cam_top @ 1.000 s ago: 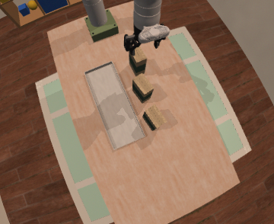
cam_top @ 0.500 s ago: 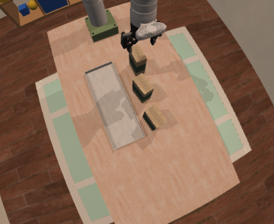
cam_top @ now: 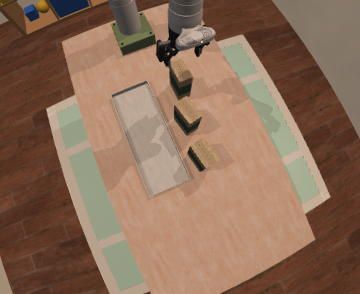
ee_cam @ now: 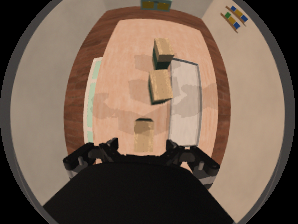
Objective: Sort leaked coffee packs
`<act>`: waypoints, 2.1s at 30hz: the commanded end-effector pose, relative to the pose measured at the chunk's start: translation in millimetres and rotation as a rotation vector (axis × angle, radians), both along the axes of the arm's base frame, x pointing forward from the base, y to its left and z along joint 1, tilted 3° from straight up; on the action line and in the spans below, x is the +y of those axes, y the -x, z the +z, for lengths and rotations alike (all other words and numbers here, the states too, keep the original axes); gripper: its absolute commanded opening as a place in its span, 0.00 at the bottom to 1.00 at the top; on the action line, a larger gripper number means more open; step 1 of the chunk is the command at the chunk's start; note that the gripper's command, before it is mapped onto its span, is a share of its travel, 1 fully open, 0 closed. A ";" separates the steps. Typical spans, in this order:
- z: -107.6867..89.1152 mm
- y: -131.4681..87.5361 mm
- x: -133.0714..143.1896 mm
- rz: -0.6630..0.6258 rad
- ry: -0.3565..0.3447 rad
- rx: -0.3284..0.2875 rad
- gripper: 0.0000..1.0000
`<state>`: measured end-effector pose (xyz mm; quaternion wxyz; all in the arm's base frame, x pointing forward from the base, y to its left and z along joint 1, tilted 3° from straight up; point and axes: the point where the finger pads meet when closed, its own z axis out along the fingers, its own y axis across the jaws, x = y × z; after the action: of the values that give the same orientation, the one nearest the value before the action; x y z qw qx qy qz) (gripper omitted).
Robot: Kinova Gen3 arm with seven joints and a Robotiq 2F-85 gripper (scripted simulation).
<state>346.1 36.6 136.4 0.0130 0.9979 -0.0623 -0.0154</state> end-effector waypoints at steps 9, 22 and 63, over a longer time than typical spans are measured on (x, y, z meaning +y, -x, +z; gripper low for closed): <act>0.6 3.8 -1.1 0.007 0.002 0.002 1.00; 0.5 4.0 -1.1 0.007 0.002 0.003 1.00; -39.3 5.4 -2.9 0.006 0.007 0.001 0.81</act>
<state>340.8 33.1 97.5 0.0169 0.9979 -0.0599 -0.0151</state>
